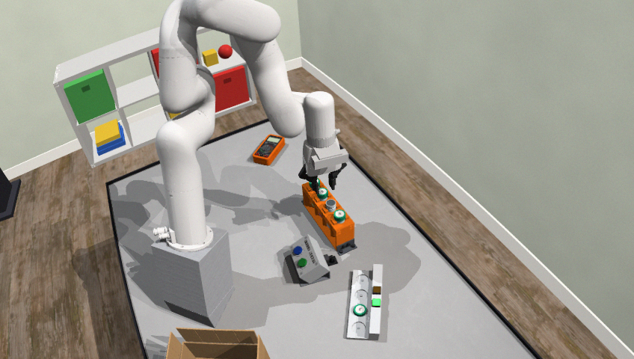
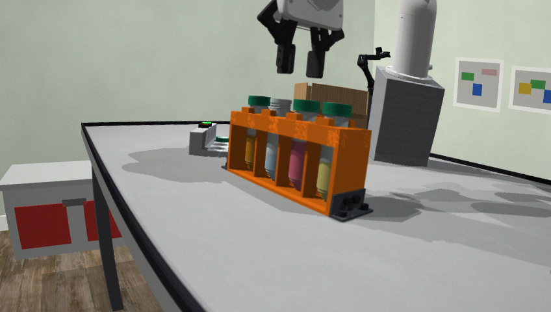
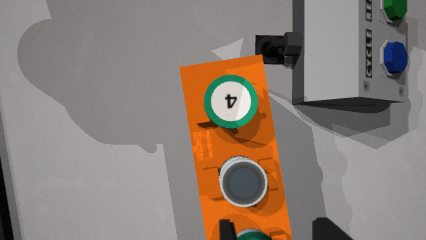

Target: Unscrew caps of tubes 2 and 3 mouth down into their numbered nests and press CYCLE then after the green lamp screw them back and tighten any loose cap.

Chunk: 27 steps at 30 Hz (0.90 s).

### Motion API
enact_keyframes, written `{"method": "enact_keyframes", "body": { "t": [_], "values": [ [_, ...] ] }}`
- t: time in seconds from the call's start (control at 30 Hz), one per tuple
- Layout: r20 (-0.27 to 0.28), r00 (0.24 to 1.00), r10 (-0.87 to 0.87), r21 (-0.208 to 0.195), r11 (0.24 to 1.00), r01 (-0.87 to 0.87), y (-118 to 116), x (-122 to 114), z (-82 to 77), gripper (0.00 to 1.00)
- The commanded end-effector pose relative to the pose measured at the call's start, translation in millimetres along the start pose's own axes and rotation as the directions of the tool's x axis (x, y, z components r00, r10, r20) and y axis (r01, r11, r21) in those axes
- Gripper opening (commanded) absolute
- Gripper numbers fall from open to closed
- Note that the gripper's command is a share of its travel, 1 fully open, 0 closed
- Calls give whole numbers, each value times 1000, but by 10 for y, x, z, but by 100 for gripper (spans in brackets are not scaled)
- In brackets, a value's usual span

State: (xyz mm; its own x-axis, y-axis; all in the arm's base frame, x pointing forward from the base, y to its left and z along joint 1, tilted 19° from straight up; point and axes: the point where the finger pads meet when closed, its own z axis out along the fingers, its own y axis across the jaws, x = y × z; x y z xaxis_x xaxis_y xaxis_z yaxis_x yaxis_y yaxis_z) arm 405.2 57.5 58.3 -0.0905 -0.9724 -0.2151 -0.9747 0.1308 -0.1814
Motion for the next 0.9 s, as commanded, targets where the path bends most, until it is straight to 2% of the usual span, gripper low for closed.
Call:
{"method": "enact_keyframes", "body": {
  "t": [0.0, 0.07, 0.23, 0.43, 0.5, 0.57, 0.6, 0.73, 0.87],
  "values": [
    [34, 981, -193, 22, 981, 192, -4, 188, -6, 46],
    [28, 939, -343, 26, 939, 342, 8, 344, 1, 46],
    [22, 859, -511, 30, 859, 511, 23, 530, 8, 46],
    [13, 718, -696, 33, 718, 695, 41, 762, 18, 46],
    [11, 663, -748, 33, 663, 748, 47, 839, 21, 46],
    [11, 663, -748, 33, 663, 748, 47, 839, 21, 46],
    [10, 583, -812, 40, 583, 811, 54, 922, 24, 46],
    [2, 462, -887, 34, 462, 886, 71, 1135, 33, 46],
    [4, 444, -896, 41, 444, 895, 90, 1371, 42, 46]
  ]
}}
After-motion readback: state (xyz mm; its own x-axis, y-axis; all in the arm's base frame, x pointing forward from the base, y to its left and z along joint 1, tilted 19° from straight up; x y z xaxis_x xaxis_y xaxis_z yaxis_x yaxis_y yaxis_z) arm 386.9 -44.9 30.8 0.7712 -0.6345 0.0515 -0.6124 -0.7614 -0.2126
